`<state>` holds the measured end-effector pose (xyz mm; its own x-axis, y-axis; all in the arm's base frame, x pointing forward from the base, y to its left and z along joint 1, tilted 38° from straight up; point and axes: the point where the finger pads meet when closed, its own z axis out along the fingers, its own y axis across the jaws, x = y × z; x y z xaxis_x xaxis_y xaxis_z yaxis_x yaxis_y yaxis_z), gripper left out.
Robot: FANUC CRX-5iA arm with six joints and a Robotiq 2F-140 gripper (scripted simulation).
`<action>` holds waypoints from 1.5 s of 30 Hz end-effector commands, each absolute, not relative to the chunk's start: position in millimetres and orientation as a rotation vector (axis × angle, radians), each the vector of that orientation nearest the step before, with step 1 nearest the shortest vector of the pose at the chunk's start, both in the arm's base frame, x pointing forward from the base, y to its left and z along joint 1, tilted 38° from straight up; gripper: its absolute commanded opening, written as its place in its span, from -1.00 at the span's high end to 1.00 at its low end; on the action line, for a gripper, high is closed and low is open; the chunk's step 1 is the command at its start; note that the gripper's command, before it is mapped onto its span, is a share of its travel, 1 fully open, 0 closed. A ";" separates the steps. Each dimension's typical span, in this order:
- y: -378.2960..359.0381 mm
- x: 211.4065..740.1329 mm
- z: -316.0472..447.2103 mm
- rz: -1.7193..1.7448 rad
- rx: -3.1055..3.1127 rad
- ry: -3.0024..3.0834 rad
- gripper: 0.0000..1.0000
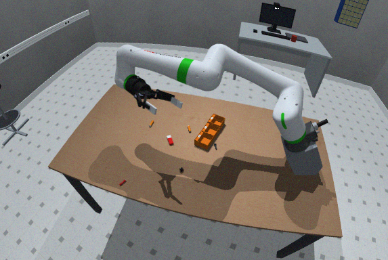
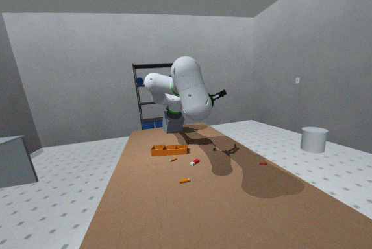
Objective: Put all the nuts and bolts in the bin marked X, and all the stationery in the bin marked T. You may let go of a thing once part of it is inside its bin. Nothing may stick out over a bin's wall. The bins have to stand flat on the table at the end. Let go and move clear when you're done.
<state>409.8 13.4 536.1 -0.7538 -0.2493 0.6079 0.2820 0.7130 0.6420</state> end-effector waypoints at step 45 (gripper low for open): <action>25.9 498.6 428.0 -1.028 0.014 -2.233 0.70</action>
<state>501.4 17.2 418.6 -0.7662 -0.2594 0.5879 0.2715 0.6986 0.6621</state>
